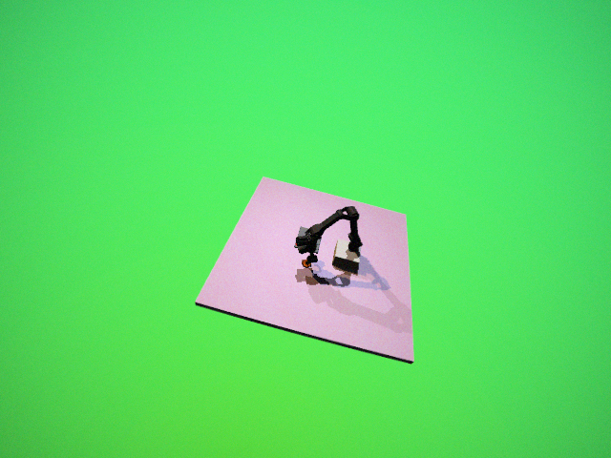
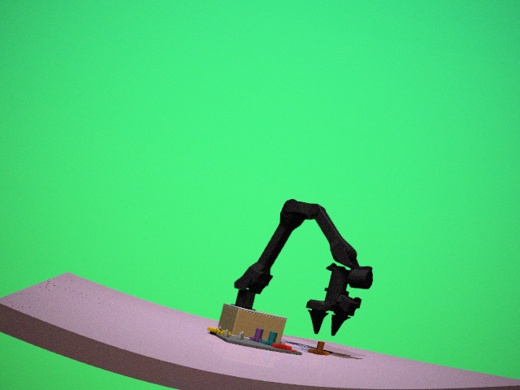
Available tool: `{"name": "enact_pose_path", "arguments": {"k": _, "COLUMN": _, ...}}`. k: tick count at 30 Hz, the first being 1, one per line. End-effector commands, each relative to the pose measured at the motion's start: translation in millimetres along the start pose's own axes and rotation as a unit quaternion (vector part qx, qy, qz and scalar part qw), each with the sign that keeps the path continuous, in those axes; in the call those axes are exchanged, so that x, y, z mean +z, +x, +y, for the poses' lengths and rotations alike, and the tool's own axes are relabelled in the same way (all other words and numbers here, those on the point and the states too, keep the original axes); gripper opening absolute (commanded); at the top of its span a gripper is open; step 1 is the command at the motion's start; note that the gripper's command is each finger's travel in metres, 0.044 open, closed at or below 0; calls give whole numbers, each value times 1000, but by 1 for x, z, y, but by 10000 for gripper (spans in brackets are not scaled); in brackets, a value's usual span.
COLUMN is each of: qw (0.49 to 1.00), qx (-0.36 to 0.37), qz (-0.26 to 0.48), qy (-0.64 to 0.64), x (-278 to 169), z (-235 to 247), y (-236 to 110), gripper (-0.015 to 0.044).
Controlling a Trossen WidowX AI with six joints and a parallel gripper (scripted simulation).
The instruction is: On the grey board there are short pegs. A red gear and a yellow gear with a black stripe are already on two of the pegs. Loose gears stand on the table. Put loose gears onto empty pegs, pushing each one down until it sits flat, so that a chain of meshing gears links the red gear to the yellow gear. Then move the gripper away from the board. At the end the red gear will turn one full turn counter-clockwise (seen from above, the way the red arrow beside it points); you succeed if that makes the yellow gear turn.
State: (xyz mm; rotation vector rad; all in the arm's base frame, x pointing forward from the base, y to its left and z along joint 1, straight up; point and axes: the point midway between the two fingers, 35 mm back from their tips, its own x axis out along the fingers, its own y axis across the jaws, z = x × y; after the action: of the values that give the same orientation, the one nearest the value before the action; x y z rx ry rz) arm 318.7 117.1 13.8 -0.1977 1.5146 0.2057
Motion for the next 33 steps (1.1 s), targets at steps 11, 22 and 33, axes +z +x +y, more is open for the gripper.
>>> {"name": "enact_pose_path", "arguments": {"k": 11, "qw": 1000, "qx": 0, "qz": 6, "qy": 4, "x": -3, "z": 0, "y": 22, "gripper": 440}}
{"name": "enact_pose_path", "arguments": {"k": 22, "qw": 1000, "qx": 0, "qz": 6, "qy": 4, "x": -4, "z": 0, "y": 36, "gripper": 440}}
{"name": "enact_pose_path", "arguments": {"k": 33, "qw": 1000, "qx": 0, "qz": 6, "qy": 4, "x": -4, "z": 0, "y": 36, "gripper": 230}}
